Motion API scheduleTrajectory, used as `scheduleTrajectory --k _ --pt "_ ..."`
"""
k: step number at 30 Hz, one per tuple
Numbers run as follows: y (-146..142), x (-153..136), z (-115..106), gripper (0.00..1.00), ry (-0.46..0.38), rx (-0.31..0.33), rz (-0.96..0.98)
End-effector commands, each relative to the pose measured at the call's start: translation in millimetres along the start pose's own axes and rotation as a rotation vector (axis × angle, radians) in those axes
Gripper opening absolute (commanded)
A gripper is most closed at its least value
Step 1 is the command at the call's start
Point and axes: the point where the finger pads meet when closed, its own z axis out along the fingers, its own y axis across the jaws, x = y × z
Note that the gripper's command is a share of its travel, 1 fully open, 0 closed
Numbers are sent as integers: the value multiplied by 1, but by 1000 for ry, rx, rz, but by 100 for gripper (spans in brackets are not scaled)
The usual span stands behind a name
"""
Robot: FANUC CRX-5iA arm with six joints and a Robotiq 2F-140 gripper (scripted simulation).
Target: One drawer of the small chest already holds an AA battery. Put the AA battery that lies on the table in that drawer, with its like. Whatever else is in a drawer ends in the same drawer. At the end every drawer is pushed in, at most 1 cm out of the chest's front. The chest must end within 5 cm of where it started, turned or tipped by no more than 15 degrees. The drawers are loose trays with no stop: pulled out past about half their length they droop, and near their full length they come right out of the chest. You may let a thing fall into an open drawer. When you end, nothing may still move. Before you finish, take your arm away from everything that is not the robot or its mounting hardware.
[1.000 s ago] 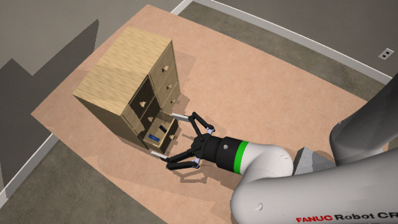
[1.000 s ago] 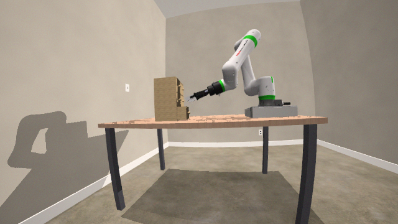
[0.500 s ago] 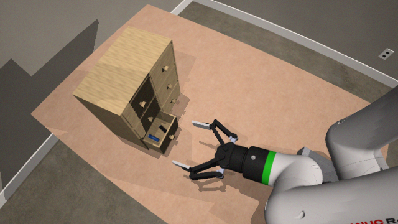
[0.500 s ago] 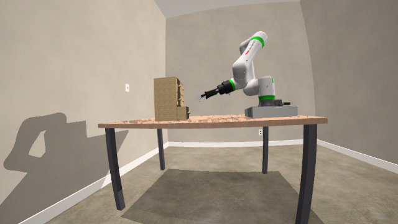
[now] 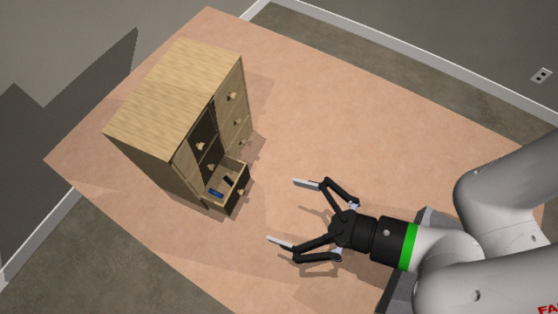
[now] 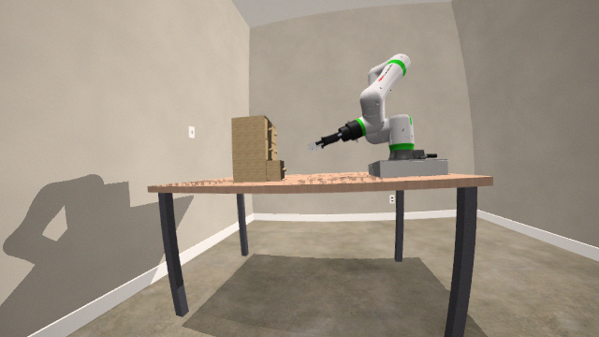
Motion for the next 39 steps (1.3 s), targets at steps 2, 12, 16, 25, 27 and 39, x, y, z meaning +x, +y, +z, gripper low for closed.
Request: scheduleTrajectory --k 2,12,16,25,27,39 --pt "-1 -1 -7 100 3 1 1" --pt "-1 -2 -12 100 3 1 1" --pt "-2 -2 -12 100 2 4 2" --pt "-91 18 18 100 -96 248 67" --pt "-110 20 23 100 -132 302 77" --pt "-155 4 17 100 -640 483 57"
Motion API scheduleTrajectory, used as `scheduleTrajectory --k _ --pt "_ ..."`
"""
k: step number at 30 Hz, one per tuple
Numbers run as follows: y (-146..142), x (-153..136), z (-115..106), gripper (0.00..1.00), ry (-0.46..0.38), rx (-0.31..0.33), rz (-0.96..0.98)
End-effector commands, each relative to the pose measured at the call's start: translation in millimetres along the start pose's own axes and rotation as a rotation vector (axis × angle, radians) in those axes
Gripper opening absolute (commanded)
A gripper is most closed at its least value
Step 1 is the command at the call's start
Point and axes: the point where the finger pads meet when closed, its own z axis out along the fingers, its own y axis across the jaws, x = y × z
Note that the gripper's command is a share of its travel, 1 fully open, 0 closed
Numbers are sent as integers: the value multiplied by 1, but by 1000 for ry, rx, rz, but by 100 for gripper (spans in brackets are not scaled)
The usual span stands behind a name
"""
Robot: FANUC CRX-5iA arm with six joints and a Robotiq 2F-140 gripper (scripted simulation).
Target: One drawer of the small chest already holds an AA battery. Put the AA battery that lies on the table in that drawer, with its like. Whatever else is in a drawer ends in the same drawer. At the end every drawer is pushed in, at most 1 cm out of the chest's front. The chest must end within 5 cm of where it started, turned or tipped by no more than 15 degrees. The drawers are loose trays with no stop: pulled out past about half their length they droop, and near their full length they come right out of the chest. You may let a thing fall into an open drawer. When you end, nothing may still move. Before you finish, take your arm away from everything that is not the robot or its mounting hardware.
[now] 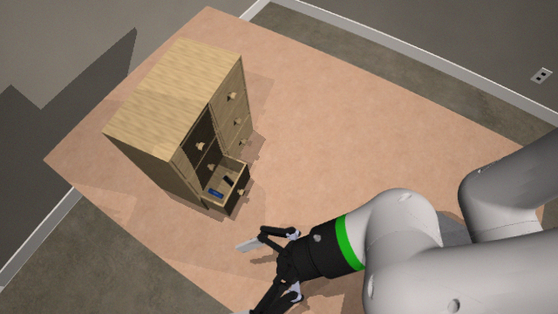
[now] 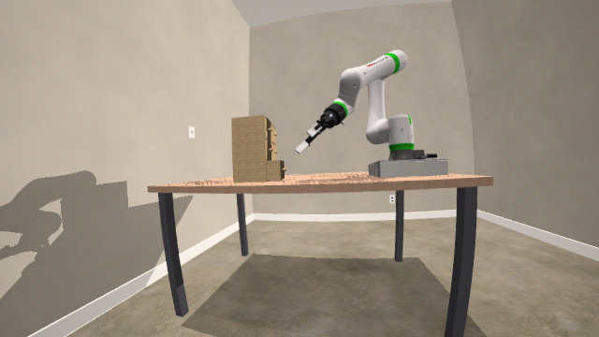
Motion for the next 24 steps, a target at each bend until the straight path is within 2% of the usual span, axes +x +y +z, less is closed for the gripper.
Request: scheduleTrajectory --k 1,3,4,6,7,8,10,12,13,14,15,17,19,24 --pt "32 -16 -25 100 -270 -46 51" --pt "32 -16 -25 100 -362 -55 67" --pt "45 -17 -38 100 -402 -82 77" --pt "45 -17 -38 100 -486 -112 96" --pt "59 -18 -51 100 -519 -145 107" --pt "59 -18 -51 100 -558 -166 118" --pt "59 -18 -51 100 -558 -166 118" --pt "86 -16 -79 100 -660 -271 157" --pt "86 -16 -79 100 -660 -271 157" --pt "97 -14 -93 100 -696 -319 174" --pt "97 -14 -93 100 -696 -319 174" --pt "115 -10 -115 100 -748 -398 203" --pt "125 -7 -129 100 -776 -448 222" --pt "130 -5 -136 100 -789 -474 231"
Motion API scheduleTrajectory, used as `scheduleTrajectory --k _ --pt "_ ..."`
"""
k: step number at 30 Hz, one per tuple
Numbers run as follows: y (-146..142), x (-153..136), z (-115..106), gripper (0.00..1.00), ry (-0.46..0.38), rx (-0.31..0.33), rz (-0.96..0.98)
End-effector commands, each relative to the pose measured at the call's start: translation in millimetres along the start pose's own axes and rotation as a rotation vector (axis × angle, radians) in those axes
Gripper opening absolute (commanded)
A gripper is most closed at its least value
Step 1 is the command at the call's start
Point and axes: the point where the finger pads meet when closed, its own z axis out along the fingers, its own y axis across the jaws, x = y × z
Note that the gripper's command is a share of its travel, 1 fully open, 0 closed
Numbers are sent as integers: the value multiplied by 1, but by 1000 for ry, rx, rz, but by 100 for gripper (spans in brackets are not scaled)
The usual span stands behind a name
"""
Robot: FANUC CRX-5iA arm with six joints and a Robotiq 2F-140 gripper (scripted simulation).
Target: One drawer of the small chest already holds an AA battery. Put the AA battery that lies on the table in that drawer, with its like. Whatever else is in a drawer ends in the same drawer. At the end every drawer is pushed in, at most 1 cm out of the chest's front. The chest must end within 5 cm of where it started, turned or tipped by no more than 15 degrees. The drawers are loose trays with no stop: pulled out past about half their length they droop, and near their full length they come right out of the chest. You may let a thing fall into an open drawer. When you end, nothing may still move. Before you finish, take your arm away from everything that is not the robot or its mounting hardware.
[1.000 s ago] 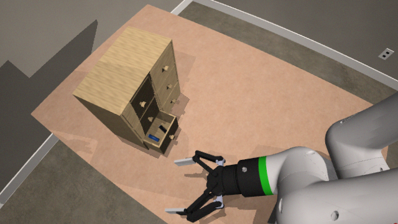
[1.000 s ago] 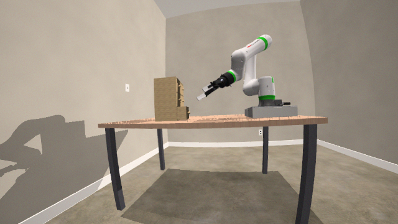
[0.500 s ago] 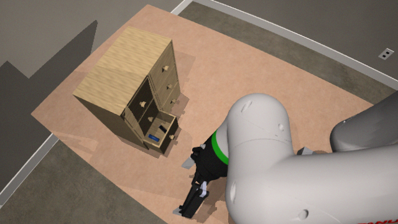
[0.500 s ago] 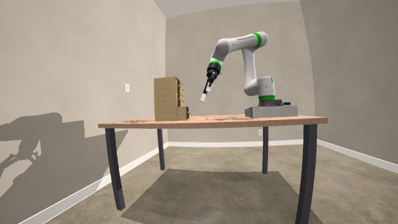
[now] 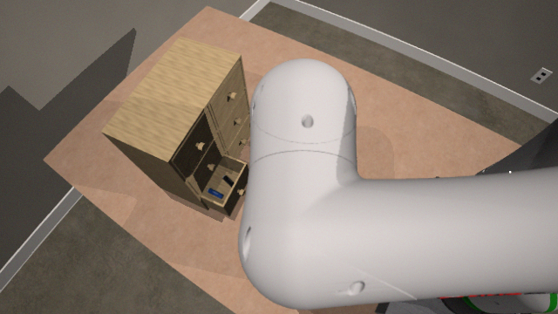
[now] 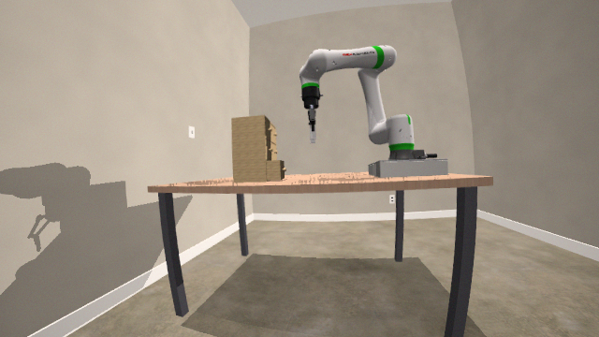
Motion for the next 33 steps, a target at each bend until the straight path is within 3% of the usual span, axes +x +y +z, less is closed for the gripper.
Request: scheduleTrajectory --k 1,20,33 --pt "2 0 0 100 -6 -5 5" --pt "3 -6 -4 100 -6 -5 5" --pt "21 -68 -48 100 -6 -5 5"
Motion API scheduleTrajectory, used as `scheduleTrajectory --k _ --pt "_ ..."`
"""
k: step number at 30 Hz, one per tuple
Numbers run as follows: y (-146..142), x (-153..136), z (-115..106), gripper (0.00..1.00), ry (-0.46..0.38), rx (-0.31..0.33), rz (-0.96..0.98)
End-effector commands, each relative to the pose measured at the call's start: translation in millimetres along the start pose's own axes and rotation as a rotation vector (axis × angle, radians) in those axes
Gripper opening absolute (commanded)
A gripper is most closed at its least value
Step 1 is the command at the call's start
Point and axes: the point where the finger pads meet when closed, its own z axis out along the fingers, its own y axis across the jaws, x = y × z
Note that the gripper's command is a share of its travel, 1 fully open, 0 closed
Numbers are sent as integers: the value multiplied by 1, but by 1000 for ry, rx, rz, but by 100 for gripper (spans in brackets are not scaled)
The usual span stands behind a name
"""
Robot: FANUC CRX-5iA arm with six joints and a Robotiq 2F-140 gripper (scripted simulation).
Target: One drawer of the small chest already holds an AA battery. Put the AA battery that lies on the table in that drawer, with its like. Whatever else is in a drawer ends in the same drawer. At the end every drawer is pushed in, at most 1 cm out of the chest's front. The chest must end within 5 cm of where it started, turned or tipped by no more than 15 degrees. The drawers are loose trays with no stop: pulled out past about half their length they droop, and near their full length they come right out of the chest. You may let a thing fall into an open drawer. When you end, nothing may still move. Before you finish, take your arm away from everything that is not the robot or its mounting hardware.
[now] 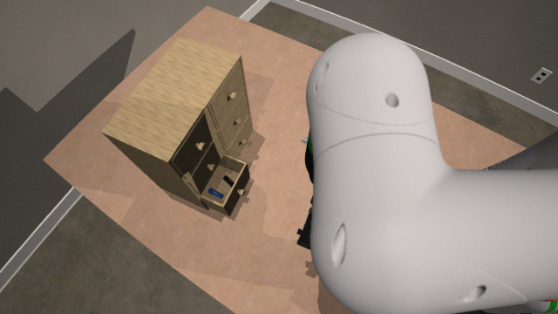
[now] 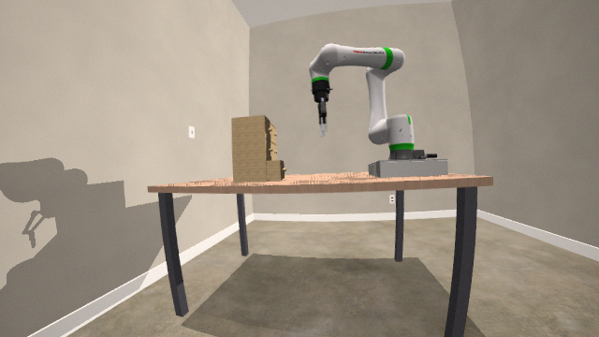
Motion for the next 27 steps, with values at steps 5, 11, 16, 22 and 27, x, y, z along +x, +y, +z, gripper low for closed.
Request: scheduleTrajectory --k 5,11,16,22,27 --pt "8 -27 -18 100 0 0 0" --pt "11 -38 -26 100 0 0 0" --pt "8 -37 -24 100 4 7 -6" --pt "-17 -26 -6 100 51 79 -60" --pt "-75 -2 25 100 181 234 -162"
